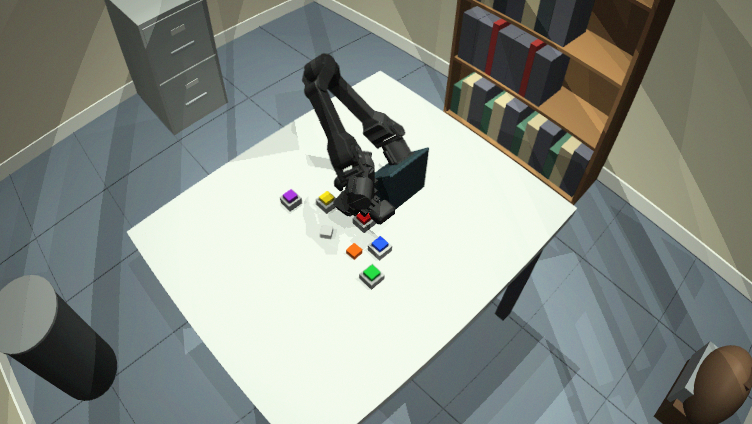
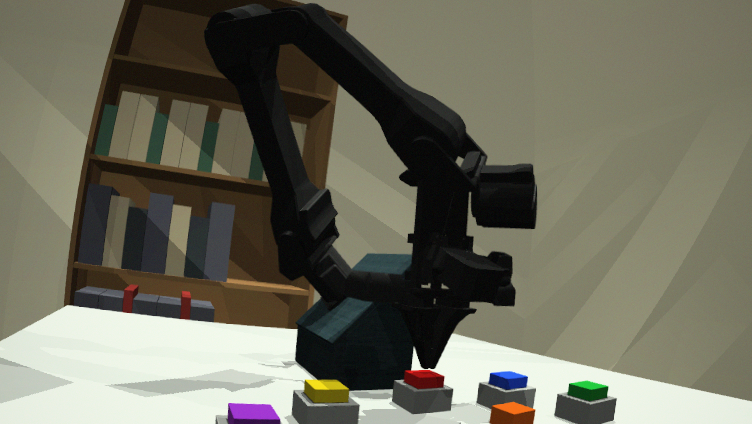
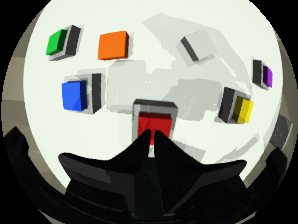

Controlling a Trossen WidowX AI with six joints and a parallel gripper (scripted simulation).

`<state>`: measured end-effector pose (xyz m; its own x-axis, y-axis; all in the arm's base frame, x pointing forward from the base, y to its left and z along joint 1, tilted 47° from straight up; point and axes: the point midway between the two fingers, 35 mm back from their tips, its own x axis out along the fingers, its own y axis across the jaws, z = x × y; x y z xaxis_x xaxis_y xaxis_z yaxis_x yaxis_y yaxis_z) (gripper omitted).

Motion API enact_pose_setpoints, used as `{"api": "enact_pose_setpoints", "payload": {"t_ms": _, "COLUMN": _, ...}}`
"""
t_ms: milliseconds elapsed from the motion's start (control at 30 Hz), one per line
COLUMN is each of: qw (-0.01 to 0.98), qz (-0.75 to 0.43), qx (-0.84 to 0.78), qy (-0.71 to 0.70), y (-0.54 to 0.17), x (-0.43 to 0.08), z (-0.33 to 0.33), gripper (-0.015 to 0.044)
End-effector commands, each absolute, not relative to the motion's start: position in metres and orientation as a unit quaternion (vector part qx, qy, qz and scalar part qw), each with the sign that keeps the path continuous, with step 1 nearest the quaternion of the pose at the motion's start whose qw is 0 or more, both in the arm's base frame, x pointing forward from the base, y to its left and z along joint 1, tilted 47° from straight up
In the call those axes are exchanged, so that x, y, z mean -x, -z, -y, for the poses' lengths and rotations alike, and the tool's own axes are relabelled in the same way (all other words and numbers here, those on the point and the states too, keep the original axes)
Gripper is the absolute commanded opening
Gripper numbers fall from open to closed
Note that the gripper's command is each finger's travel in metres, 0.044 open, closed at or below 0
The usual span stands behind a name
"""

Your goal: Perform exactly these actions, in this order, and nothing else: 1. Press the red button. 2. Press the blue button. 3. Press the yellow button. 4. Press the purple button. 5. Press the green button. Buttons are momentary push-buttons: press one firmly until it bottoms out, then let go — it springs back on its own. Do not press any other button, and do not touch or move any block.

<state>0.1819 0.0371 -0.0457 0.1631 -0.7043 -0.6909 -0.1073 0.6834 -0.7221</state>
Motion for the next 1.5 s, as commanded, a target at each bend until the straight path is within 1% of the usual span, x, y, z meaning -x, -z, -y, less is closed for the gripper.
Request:
{"api": "enact_pose_setpoints", "payload": {"t_ms": 0, "qw": 0.682, "qz": -0.61, "qx": 0.339, "qy": 0.217, "y": 0.05, "x": -0.181, "z": -0.031, "gripper": 0.002}}
{"api": "enact_pose_setpoints", "payload": {"t_ms": 800, "qw": 0.682, "qz": -0.61, "qx": 0.34, "qy": 0.218, "y": 0.055, "x": -0.182, "z": -0.025, "gripper": 0.002}}
{"api": "enact_pose_setpoints", "payload": {"t_ms": 933, "qw": 0.682, "qz": -0.61, "qx": 0.339, "qy": 0.217, "y": 0.034, "x": -0.177, "z": -0.048, "gripper": 0.002}}
{"api": "enact_pose_setpoints", "payload": {"t_ms": 1067, "qw": 0.682, "qz": -0.61, "qx": 0.339, "qy": 0.217, "y": 0.03, "x": -0.176, "z": -0.051, "gripper": 0.002}}
{"api": "enact_pose_setpoints", "payload": {"t_ms": 1233, "qw": 0.682, "qz": -0.611, "qx": 0.338, "qy": 0.216, "y": -0.008, "x": -0.167, "z": -0.092, "gripper": 0.002}}
{"api": "enact_pose_setpoints", "payload": {"t_ms": 1367, "qw": 0.682, "qz": -0.611, "qx": 0.338, "qy": 0.216, "y": -0.009, "x": -0.167, "z": -0.095, "gripper": 0.002}}
{"api": "enact_pose_setpoints", "payload": {"t_ms": 1467, "qw": 0.683, "qz": -0.611, "qx": 0.338, "qy": 0.215, "y": 0.005, "x": -0.174, "z": -0.115, "gripper": 0.002}}
